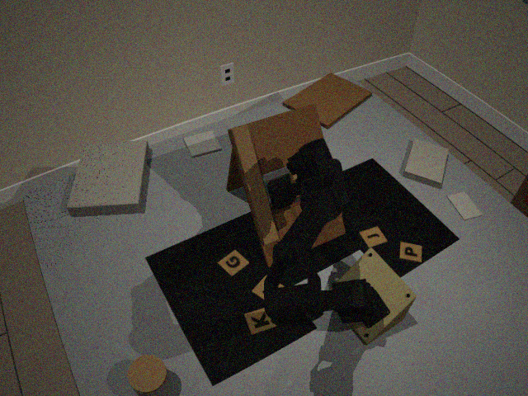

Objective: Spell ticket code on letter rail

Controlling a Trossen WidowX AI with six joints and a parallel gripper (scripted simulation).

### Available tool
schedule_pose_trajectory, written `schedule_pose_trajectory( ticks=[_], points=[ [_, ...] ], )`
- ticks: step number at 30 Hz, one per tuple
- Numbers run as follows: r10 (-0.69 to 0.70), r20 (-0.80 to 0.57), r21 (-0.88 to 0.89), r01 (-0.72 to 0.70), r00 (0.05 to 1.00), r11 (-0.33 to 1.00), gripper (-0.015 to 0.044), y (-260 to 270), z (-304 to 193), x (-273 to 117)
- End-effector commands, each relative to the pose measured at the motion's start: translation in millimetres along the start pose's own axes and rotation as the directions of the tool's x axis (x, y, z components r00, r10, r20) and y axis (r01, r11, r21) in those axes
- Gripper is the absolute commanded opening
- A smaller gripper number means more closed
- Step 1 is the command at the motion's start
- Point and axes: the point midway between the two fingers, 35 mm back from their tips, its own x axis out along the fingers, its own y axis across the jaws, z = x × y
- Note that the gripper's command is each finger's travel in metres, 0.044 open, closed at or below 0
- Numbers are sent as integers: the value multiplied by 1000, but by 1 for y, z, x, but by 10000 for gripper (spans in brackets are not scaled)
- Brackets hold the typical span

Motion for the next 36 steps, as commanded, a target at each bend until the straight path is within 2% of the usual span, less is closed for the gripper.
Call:
schedule_pose_trajectory(
  ticks=[1, 36],
  points=[
    [-1, -5, 5, 1, 1000, 1000, 0, 3, -1, 1],
    [0, -5, 6, 0, 1000, 1000, 0, 26, -1, 1]
  ],
)
